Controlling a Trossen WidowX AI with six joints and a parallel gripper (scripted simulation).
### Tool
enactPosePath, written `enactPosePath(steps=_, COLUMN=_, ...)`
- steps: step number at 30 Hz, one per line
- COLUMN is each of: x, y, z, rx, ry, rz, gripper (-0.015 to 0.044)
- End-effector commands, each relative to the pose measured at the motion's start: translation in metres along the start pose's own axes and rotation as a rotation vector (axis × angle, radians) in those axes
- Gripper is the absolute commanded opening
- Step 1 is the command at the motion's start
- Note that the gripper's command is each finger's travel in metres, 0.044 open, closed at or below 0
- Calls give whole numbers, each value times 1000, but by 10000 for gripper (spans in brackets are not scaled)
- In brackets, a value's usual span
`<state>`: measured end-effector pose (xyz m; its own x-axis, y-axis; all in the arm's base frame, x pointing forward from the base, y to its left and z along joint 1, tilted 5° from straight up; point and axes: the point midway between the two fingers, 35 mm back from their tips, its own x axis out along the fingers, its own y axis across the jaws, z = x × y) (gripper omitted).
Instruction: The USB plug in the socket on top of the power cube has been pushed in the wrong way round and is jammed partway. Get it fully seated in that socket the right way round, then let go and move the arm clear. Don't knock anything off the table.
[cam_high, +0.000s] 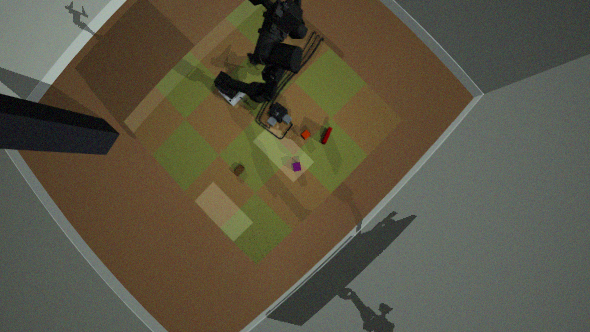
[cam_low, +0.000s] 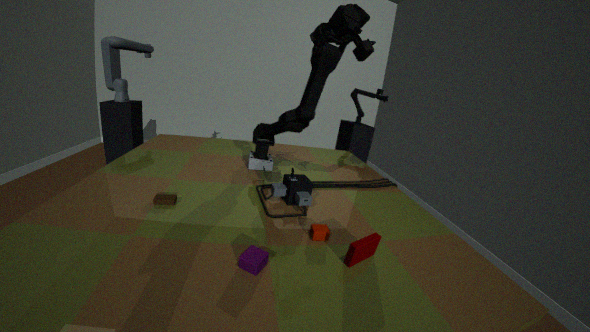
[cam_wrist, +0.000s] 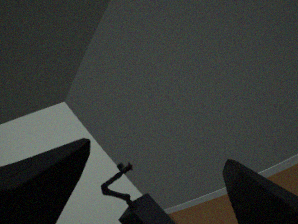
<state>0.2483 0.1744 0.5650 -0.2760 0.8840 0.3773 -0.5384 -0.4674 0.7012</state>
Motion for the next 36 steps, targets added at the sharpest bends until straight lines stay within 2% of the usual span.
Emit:
enactPosePath(steps=1, x=1, y=1, z=-1, rx=0, ry=4, rz=5, gripper=426)
enactPosePath(steps=4, x=21, y=23, z=-20, rx=-4, ry=57, rz=84, gripper=440)
enactPosePath(steps=7, x=48, y=66, z=-55, rx=8, ry=148, rz=214, gripper=440)
enactPosePath(steps=11, x=65, y=112, z=-96, rx=28, ry=253, rz=355, gripper=440)
enactPosePath(steps=15, x=68, y=172, z=-151, rx=70, ry=420, rz=552, gripper=440)
enactPosePath(steps=18, x=52, y=220, z=-194, rx=121, ry=576, rz=710, gripper=440)
enactPosePath(steps=23, x=-7, y=285, z=-251, rx=193, ry=848, rz=977, gripper=440)
enactPosePath(steps=28, x=-99, y=327, z=-282, rx=243, ry=1140, rz=1239, gripper=440)
enactPosePath(steps=32, x=-184, y=336, z=-287, rx=253, ry=1385, rz=1437, gripper=440)
enactPosePath(steps=36, x=-268, y=320, z=-275, rx=224, ry=1631, rz=1623, gripper=440)
